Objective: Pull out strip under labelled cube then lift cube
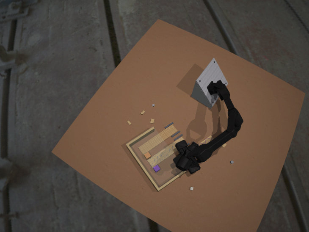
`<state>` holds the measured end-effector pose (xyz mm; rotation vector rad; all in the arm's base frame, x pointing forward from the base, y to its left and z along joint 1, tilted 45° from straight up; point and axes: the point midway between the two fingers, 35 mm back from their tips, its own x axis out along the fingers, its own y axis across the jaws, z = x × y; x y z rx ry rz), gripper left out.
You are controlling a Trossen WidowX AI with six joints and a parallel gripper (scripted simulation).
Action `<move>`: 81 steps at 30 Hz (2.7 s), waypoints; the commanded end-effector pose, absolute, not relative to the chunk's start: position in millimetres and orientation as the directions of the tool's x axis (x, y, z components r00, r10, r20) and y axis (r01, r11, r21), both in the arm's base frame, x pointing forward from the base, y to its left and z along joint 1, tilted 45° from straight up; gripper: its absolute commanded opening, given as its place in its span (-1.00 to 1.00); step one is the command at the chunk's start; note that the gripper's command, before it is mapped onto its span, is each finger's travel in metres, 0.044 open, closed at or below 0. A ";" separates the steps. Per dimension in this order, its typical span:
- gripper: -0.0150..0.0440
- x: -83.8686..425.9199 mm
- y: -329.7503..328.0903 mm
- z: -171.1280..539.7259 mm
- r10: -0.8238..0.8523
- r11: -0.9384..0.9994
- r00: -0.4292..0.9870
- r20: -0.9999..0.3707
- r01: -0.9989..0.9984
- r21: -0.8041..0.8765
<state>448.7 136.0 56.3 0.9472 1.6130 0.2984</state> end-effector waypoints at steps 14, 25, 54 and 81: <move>0.04 447.1 140.5 52.4 0.711 0.639 0.007 -0.703 0.412 0.650; -0.47 445.0 138.5 53.2 0.711 0.639 0.007 -0.704 0.413 0.649; -0.49 360.1 88.2 61.7 0.709 0.639 -0.003 -0.705 0.424 0.641; -0.49 292.0 55.9 64.1 0.708 0.640 -0.007 -0.706 0.428 0.638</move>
